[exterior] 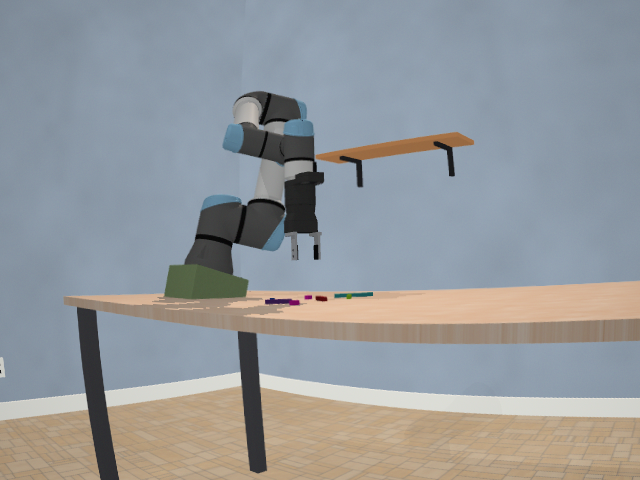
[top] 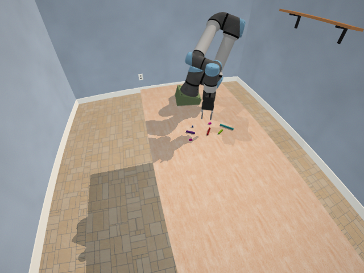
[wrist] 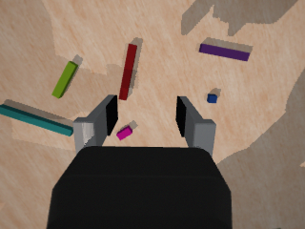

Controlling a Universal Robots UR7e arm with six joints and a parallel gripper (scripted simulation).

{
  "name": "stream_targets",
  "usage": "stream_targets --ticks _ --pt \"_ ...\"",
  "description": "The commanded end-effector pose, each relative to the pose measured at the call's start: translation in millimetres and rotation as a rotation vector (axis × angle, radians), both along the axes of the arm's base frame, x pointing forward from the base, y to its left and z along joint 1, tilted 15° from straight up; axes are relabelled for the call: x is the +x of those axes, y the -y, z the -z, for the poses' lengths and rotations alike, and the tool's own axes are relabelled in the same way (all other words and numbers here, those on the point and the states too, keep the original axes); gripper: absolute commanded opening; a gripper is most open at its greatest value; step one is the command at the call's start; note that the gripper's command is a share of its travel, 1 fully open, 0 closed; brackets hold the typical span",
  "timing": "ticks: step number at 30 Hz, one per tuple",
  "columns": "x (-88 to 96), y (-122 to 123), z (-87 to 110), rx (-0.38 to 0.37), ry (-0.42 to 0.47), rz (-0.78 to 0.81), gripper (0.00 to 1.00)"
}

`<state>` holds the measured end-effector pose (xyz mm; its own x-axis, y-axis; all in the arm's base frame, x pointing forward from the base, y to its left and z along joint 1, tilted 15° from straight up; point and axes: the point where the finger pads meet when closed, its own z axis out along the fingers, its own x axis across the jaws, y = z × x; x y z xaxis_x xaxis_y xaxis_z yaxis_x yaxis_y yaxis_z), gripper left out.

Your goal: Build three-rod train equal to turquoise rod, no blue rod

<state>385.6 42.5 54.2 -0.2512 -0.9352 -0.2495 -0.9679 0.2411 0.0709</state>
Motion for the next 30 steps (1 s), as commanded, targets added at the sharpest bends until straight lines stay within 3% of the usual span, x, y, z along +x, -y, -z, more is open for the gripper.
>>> stream_targets --ticks 1,30 --pt "11.2 11.2 2.9 -0.001 -0.034 0.129 1.00" --pt "74.7 85.1 41.5 -0.006 -0.278 1.039 1.00"
